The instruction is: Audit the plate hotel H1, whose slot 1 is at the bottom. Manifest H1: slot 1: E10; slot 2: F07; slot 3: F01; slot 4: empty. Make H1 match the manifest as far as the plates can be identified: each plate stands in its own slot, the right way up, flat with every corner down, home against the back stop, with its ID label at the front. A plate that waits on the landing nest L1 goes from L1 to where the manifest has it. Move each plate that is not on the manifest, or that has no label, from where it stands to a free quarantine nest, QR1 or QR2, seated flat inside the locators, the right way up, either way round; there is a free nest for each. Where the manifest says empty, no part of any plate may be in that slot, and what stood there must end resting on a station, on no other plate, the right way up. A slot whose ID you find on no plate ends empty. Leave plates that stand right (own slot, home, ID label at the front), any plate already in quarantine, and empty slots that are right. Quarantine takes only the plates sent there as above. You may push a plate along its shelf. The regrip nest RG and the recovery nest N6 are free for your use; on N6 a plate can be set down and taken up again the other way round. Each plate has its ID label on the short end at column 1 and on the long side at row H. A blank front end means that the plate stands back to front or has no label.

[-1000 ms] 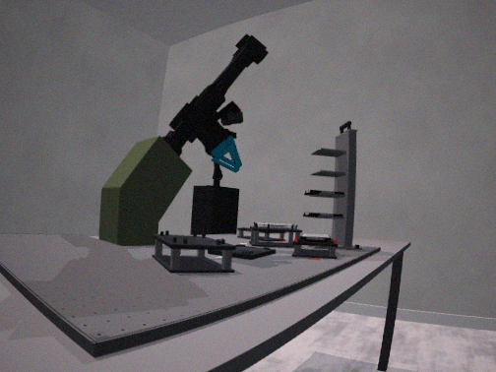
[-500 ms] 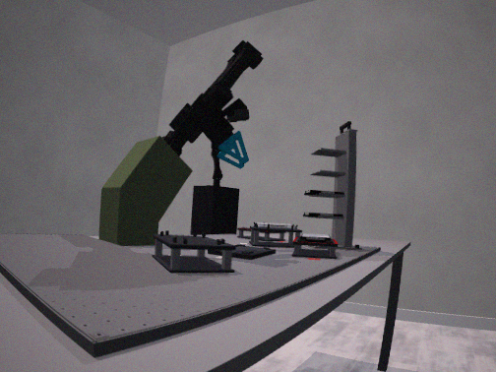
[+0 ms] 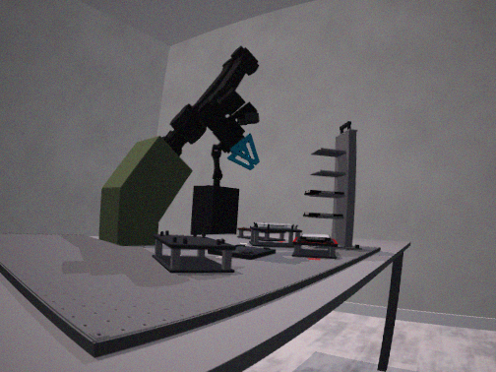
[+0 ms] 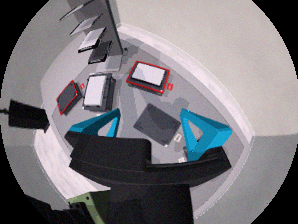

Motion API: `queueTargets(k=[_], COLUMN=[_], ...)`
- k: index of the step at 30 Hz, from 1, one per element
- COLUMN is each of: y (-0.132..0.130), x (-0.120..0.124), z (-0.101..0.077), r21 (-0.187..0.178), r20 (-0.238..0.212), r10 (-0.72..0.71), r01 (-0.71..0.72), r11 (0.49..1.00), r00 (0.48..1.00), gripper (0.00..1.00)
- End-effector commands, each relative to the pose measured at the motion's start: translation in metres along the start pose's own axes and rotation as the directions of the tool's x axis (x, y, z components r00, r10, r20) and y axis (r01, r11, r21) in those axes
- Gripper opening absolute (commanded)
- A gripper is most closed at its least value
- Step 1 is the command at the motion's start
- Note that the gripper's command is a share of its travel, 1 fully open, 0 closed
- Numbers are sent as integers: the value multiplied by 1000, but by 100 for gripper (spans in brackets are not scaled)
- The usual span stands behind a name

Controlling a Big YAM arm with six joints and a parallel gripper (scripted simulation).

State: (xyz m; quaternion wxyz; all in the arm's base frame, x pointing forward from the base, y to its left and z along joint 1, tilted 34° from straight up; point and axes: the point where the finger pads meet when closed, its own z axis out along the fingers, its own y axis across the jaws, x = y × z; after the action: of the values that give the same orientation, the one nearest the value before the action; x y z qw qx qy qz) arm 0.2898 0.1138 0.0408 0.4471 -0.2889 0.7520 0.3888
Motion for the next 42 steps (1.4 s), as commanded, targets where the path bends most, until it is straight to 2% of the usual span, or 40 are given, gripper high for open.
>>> queueTargets(k=[1,18,22,42], y=[9,50,60,115], x=[-15,-38,-41,-61], z=[3,23,29,45], r21=[-3,-6,-7,-8], r20=[24,30,16,22], r10=[9,12,33,32], r01=[-9,-12,-33,-32], r11=[1000,1000,999,999], r00=[1000,999,999,999], gripper=[100,100,100,100])
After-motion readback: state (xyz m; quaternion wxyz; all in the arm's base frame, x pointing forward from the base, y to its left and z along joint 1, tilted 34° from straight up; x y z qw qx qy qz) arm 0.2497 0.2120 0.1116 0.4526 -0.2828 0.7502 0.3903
